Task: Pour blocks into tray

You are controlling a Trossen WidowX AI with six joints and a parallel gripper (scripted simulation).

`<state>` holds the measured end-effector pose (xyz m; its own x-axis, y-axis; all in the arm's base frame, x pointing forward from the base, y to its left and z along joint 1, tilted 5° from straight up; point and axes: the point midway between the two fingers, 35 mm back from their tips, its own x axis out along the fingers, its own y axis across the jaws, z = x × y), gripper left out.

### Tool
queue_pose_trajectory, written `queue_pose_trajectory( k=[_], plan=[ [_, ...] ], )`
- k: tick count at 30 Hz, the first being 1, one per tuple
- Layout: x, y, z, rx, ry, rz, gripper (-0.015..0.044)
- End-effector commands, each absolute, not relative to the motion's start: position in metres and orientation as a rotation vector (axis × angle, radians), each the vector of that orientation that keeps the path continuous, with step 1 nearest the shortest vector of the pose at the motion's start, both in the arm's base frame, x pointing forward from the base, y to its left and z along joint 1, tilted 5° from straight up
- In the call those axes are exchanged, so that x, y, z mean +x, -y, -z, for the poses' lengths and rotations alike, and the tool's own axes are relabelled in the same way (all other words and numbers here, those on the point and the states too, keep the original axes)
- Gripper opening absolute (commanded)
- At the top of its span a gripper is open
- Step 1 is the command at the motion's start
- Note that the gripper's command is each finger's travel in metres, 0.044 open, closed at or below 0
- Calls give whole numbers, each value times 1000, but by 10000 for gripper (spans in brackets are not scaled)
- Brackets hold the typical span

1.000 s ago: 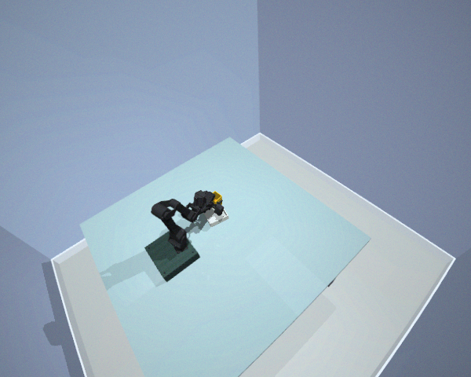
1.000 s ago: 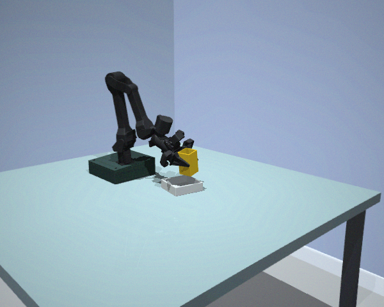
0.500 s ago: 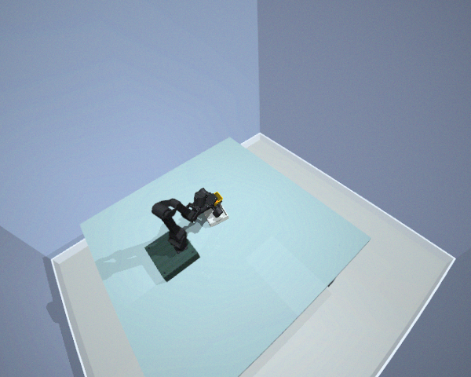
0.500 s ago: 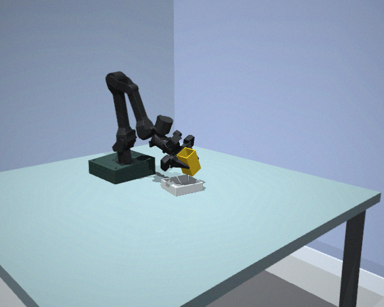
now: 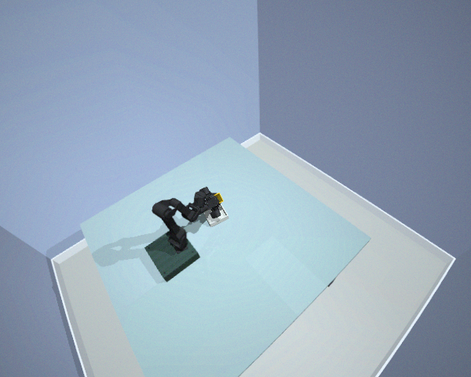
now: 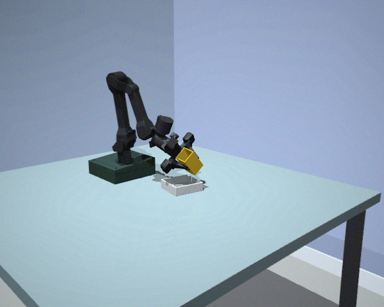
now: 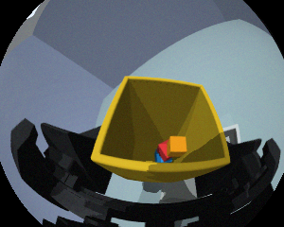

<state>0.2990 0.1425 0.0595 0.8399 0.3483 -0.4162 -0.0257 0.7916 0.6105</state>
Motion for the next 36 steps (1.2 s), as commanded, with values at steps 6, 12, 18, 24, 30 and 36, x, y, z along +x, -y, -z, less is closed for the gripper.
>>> queue_pose_trajectory(
  k=[6, 12, 18, 24, 30, 36],
  plan=[
    [300, -143, -60, 842, -565, -155, 0],
    [301, -143, -60, 969, -580, -119, 0],
    [301, -144, -59, 1097, -594, -81, 0],
    [301, -144, -59, 1224, -606, -43, 0],
    [302, -144, -58, 1350, -616, -3, 0],
    [302, -144, -58, 1477, -625, 38, 0]
  ],
)
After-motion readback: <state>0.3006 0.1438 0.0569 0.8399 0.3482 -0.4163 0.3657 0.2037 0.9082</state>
